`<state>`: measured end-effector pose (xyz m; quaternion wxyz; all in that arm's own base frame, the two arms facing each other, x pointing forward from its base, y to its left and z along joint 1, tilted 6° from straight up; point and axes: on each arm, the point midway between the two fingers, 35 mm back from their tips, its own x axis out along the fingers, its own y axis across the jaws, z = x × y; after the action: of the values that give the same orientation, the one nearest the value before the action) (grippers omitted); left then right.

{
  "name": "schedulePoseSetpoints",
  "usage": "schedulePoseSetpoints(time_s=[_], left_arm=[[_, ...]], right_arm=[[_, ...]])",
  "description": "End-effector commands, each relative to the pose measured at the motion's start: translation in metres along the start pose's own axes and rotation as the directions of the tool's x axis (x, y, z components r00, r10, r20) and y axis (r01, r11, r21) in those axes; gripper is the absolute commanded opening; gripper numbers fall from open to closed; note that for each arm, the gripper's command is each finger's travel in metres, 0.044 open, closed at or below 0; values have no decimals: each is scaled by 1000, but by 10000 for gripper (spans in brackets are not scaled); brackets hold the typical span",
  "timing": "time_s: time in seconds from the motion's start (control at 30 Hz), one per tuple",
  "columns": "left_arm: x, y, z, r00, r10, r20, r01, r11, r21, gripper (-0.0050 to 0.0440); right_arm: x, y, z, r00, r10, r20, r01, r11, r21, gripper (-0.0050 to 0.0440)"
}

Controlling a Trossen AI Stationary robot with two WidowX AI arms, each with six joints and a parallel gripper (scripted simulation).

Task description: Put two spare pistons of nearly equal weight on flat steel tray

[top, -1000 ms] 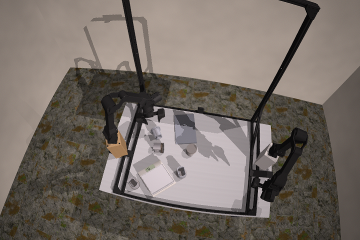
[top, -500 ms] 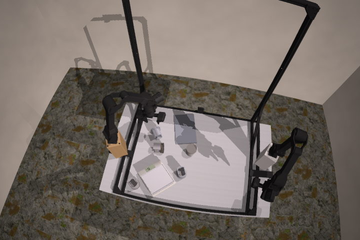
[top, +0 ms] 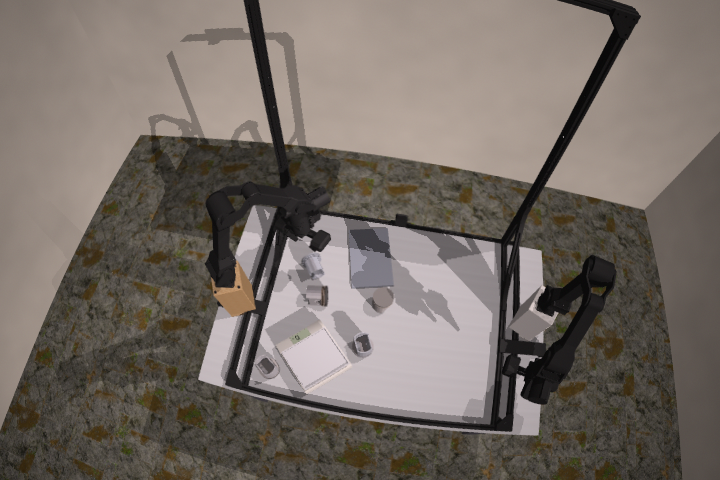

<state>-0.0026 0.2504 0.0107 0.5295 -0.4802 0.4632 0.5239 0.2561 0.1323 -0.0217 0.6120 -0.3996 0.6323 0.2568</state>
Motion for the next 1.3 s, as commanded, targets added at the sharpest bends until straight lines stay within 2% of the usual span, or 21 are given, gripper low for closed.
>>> schedulePoseSetpoints(time_s=[0.0,0.23,0.3,0.57,1.07,1.27], left_arm=[[0,0,0,1000,-2,0,2,1000,2,440],[0,0,0,1000,-2,0,2,1000,2,440],[0,0,0,1000,-2,0,2,1000,2,440],[0,0,0,1000,-2,0,2,1000,2,440],[0,0,0,1000,-2,0,2,1000,2,440],[0,0,0,1000,-2,0,2,1000,2,440]], right_arm=[[0,0,0,1000,22,5,-22,994,105,378],[0,0,0,998,52,20,-55,957,284,378],[0,0,0,998,52,20,-55,957,284,378],[1,0,0,996,82,44,-93,876,474,378],[4,1,-1,995,89,43,-98,873,478,378],[6,-24,-17,994,96,49,-105,785,611,378]])
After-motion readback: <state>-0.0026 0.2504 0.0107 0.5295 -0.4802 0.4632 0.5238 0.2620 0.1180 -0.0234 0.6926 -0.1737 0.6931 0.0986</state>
